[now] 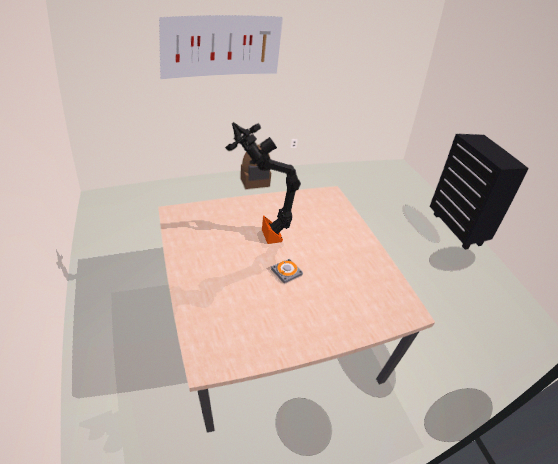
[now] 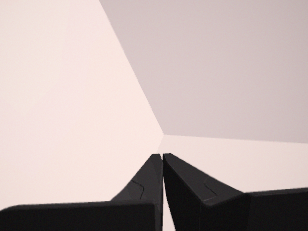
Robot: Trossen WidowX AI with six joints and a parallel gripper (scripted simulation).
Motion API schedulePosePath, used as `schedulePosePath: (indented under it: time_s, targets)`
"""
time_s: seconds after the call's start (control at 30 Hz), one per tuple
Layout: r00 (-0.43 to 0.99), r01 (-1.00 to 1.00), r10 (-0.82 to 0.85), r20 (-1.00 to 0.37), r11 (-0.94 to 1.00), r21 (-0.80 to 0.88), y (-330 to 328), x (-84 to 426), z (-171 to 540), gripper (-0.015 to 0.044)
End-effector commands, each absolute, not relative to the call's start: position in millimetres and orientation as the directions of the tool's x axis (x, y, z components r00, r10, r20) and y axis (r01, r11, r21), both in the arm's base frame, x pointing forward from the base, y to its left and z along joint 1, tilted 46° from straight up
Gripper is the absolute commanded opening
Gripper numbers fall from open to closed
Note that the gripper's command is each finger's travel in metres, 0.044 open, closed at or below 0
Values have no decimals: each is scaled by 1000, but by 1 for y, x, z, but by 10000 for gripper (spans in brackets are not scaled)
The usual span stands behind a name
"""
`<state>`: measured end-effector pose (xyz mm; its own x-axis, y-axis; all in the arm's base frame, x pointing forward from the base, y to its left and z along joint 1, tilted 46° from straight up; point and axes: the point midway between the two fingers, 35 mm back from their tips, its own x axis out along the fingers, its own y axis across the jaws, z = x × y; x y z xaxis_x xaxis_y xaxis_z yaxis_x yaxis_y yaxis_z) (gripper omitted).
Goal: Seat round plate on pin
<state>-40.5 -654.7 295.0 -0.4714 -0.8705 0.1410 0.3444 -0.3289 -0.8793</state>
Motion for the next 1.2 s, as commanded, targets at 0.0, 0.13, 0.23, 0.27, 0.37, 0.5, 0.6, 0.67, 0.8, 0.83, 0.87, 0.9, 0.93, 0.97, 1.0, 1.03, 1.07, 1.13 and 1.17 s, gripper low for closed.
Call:
schedulePosePath:
  time_s: [0.0, 0.13, 0.23, 0.27, 0.37, 0.5, 0.6, 0.67, 0.8, 0.83, 0.87, 0.9, 0.93, 0.97, 1.0, 1.03, 1.07, 1.13, 1.17]
  targets:
    - [-318, 392, -948, 5, -136, -910, -659, 16, 259, 0]
    - [-138, 409, -973, -183, 112, -906, -651, 83, 208, 0]
    - [-22, 399, -950, -312, 278, -874, -636, 125, 174, 0]
    - [-6, 396, -944, -331, 302, -867, -634, 131, 169, 0]
    - [118, 361, -870, -478, 486, -796, -606, 178, 130, 0]
    - [237, 296, -736, -634, 676, -674, -562, 225, 89, 0]
    - [303, 236, -607, -735, 795, -559, -523, 255, 61, 0]
    - [336, 193, -509, -793, 861, -471, -494, 272, 44, 0]
    - [369, 116, -320, -873, 947, -298, -438, 295, 19, 0]
    - [373, 89, -248, -894, 969, -232, -417, 301, 11, 0]
    - [371, 61, -168, -913, 986, -157, -394, 306, 3, 0]
    - [368, 41, -109, -924, 994, -101, -376, 309, -2, 0]
    - [361, 23, -46, -931, 999, -41, -358, 311, -6, 0]
    - [352, 6, 17, -936, 1000, 20, -339, 313, -10, 0]
    - [341, -9, 81, -937, 997, 82, -320, 315, -13, 0]
    - [327, -22, 144, -934, 989, 144, -300, 315, -16, 0]
    - [322, -26, 166, -932, 986, 166, -294, 315, -17, 0]
    - [275, -44, 321, -906, 946, 322, -245, 313, -19, 0]
    - [255, -45, 376, -891, 925, 378, -228, 312, -19, 0]
